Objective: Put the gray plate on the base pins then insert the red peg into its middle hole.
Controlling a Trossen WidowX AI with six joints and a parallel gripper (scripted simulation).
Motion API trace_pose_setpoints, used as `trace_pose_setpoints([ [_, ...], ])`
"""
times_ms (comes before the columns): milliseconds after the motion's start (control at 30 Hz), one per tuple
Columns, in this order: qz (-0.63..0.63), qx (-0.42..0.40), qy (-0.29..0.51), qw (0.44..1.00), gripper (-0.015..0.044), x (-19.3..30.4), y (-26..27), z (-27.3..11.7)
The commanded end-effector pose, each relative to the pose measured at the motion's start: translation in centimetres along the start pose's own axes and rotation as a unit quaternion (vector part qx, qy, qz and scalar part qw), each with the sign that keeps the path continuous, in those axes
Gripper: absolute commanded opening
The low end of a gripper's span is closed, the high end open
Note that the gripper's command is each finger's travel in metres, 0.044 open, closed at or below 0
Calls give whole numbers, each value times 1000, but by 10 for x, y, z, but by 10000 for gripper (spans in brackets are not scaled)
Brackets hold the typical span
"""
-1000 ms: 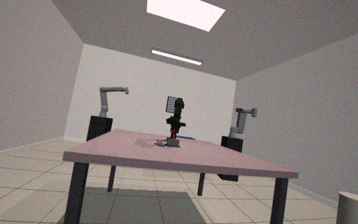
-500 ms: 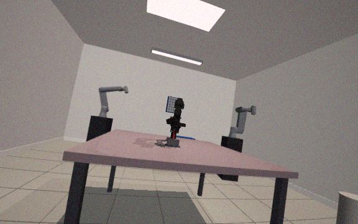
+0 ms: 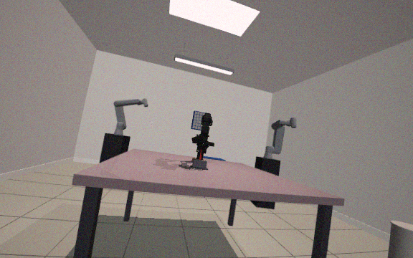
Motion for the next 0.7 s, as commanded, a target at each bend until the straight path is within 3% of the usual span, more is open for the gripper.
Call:
trace_pose_setpoints([
  [0,0,0,0,1000,0,0,0,0],
  [233,0,0,0,1000,0,0,0,0],
  [433,0,0,0,1000,150,0,0,0],
  [667,0,0,0,1000,150,0,0,0],
])
Point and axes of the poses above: the point midway between the two fingers, 35 mm back from their tips, its own z axis out along the fingers, its own y axis across the jaws, x = y × z, the point moved 6 cm from there along -z, back along the fingers, and after that the axes turned 13 degrees about z, right-handed, at the moved point
